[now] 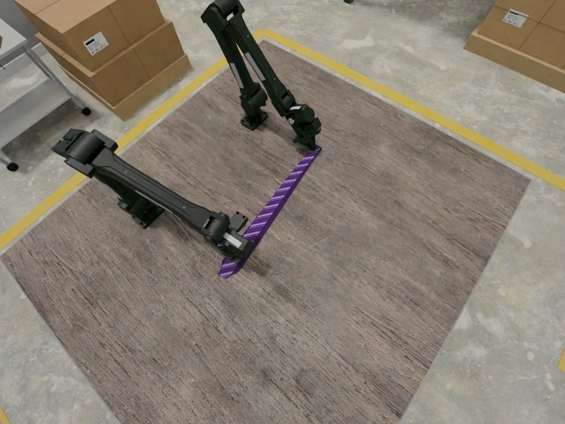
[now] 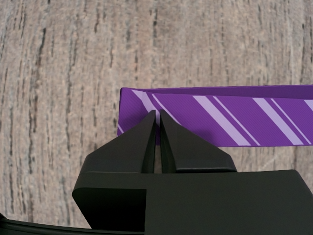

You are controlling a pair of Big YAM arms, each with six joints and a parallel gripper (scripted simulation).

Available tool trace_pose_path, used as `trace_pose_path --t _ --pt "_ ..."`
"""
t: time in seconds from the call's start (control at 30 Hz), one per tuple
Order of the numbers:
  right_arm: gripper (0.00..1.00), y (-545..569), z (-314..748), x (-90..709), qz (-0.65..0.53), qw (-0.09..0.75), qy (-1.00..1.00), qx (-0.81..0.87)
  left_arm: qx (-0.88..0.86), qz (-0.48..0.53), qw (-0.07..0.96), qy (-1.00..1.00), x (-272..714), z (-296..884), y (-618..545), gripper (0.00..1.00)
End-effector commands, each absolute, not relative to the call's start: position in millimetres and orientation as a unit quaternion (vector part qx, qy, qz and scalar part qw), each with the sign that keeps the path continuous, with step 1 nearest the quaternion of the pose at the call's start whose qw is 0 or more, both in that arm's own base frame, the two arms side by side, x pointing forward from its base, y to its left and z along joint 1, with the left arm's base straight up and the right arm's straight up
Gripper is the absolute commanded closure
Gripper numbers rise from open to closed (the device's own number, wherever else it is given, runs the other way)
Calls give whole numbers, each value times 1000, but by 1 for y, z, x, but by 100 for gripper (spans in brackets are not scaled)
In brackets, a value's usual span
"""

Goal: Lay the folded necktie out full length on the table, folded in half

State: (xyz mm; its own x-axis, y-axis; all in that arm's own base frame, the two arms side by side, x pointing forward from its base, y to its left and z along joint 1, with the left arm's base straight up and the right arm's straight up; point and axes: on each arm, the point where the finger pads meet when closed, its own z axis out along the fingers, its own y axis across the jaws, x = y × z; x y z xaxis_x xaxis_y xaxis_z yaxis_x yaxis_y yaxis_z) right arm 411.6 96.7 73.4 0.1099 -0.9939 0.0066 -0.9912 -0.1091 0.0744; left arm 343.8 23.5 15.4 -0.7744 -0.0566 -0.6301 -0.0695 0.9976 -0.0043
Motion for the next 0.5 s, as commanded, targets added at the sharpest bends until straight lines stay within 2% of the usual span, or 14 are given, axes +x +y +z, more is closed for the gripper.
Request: trace_pose_path --t 0.0,0.47 --pt "0 95 106 436 0 0 -668 744 -32 12 342 939 351 18 23 96" --pt "0 95 115 436 0 0 -668 744 -32 12 342 939 351 18 23 96"
